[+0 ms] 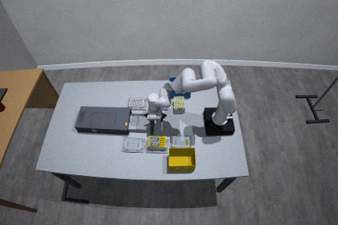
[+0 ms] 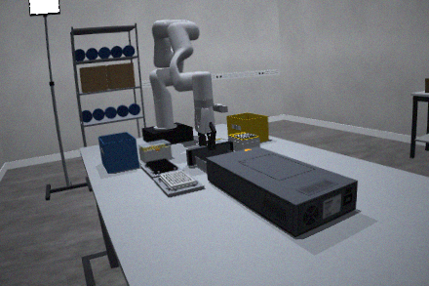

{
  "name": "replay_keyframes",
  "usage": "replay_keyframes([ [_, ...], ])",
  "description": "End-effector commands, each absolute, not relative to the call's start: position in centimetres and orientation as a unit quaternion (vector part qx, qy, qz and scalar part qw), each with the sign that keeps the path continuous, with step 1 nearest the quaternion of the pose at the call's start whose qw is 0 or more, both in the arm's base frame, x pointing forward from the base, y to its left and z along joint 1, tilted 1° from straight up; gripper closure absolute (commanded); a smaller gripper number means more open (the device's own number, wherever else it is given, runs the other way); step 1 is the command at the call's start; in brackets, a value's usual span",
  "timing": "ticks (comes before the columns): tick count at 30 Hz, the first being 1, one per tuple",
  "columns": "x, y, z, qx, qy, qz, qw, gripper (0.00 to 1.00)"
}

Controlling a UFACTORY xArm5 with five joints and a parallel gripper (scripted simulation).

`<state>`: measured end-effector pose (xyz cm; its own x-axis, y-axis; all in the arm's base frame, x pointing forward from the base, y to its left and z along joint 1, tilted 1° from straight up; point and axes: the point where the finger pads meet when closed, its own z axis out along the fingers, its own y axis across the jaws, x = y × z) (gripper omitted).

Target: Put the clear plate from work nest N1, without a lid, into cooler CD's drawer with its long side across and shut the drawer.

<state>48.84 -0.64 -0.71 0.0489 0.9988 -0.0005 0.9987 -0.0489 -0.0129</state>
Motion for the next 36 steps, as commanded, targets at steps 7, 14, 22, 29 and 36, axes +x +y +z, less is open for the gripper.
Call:
replay_keyframes([
  [7,49.00,-0.64,-0.56,-0.724,-0.690,0.004,0.002,0.12],
  [14,49.00,-0.64,-0.56,-0.724,-0.690,0.004,0.002,0.12],
  [22,49.00,-0.64,-0.56,-0.724,-0.690,0.004,0.002,0.12],
  [29,49.80,-0.68,-0.56,-0.724,-0.690,0.004,0.002,0.12],
  [36,49.80,-0.68,-0.56,-0.724,-0.690,0.004,0.002,0.12],
])
